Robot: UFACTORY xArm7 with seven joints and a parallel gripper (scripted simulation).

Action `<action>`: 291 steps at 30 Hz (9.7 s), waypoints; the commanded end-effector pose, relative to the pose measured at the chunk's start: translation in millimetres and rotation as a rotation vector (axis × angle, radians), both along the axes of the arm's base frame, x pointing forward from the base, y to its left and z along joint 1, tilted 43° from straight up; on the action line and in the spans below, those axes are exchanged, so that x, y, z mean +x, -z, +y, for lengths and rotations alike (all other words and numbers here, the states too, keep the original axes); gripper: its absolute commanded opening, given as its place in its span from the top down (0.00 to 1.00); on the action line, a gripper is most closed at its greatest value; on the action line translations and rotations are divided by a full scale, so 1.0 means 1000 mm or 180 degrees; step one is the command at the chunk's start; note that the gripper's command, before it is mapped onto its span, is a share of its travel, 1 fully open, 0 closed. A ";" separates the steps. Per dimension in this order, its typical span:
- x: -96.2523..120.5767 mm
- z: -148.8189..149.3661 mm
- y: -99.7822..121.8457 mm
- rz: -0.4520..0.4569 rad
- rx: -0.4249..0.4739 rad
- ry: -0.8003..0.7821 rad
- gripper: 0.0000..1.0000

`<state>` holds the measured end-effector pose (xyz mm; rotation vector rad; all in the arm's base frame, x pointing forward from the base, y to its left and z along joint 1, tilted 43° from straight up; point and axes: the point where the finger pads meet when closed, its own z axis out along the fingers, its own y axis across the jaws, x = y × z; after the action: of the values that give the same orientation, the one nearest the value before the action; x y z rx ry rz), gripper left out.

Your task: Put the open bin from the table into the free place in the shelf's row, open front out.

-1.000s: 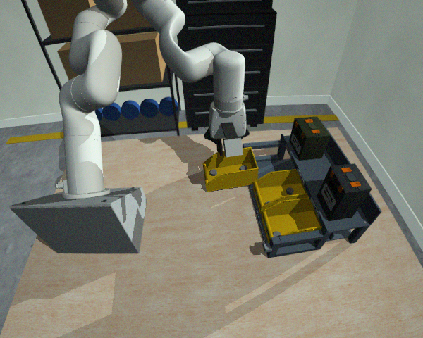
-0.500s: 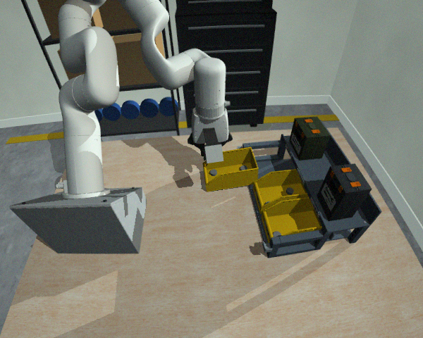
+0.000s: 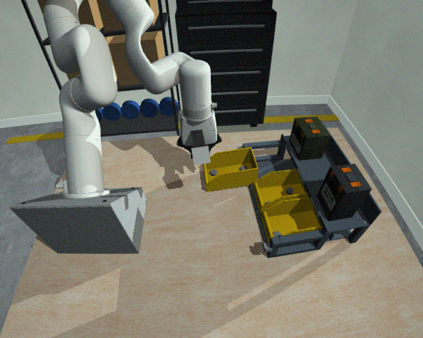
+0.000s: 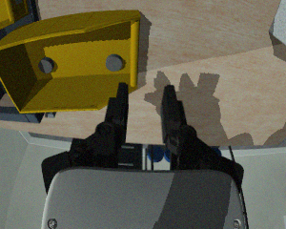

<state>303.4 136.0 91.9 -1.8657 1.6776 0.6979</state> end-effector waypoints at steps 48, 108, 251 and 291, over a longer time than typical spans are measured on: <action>0.011 -0.002 -0.004 -0.0022 -0.0023 0.0031 0.67; 0.009 0.055 0.058 -0.0220 0.0002 0.0219 0.00; 0.011 0.059 0.062 -0.0219 0.0002 0.0220 1.00; 0.011 0.059 0.062 -0.0219 0.0002 0.0220 1.00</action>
<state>313.3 196.0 29.3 -1.8045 1.6881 0.6019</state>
